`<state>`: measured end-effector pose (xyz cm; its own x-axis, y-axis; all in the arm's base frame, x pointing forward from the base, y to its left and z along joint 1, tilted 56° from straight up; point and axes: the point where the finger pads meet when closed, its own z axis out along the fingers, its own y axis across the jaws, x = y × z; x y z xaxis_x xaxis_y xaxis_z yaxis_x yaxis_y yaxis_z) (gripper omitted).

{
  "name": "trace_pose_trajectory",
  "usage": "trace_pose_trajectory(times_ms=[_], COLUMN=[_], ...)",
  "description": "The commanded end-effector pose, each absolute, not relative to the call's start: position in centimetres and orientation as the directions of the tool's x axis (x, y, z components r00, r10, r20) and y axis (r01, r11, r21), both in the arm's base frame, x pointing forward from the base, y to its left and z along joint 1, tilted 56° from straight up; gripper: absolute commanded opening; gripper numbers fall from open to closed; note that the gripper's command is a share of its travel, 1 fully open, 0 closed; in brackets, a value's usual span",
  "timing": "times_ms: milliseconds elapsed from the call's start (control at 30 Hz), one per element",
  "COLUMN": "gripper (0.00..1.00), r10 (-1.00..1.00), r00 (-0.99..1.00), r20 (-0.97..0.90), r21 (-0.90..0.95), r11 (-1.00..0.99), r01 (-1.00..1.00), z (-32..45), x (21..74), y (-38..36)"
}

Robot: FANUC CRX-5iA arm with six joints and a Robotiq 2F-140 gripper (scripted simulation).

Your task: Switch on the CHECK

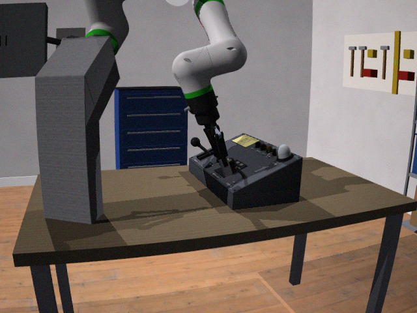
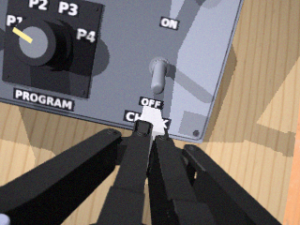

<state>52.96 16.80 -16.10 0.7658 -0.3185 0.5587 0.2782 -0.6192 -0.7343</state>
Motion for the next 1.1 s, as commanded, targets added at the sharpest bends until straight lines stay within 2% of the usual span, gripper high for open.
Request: trace_pose_trajectory(times_ms=[0, 1067], gripper=[0.00, 0.00], r10=[-0.318, -0.318], r00=[0.766, 0.766], r20=[0.559, 0.559], r21=[-0.734, -0.734], r11=[-0.620, -0.620], r01=[0.278, 0.278], z=[-16.0, -14.7], x=[53.0, 54.9], y=[16.7, 16.0])
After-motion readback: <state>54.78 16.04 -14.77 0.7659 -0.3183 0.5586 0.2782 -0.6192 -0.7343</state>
